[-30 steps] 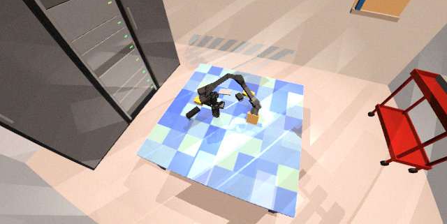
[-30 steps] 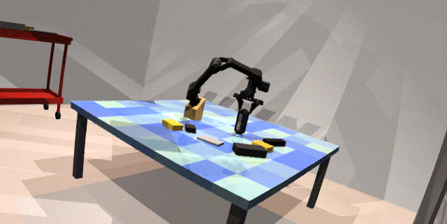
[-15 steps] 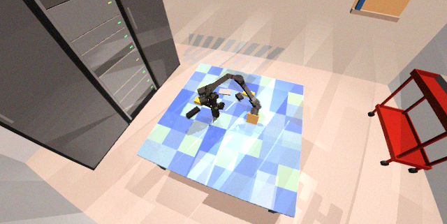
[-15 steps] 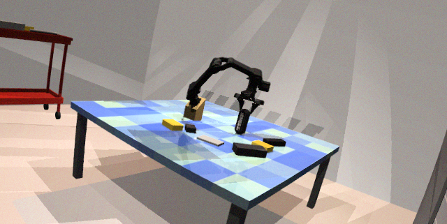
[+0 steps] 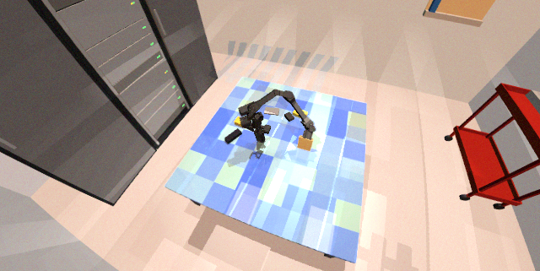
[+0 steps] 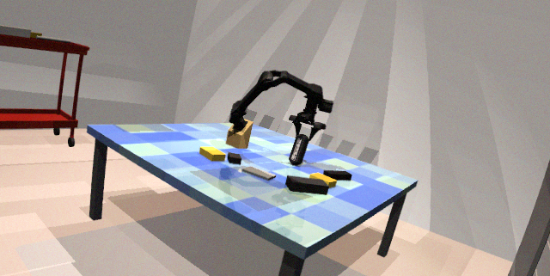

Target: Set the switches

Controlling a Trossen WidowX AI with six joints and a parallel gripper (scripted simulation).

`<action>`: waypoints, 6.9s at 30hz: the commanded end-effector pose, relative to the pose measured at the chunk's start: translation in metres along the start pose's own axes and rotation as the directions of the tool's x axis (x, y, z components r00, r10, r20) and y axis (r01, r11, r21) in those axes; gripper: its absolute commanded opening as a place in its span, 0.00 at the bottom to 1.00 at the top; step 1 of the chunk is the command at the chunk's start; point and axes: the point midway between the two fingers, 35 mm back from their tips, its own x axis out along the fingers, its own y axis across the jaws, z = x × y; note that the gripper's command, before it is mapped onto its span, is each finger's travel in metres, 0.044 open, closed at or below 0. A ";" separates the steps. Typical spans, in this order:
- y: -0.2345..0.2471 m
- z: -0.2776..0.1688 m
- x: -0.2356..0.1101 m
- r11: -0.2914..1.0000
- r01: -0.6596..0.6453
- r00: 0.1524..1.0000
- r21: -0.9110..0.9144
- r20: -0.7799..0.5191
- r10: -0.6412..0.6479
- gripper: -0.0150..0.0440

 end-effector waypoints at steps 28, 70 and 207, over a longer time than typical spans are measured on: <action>0.000 -0.025 0.010 1.000 0.013 0.997 -0.003 -0.076 -0.013 0.83; -0.001 -0.056 0.022 1.000 0.013 0.996 -0.002 -0.092 -0.013 0.83; -0.002 -0.119 0.105 1.000 0.011 0.996 0.000 -0.091 -0.011 0.83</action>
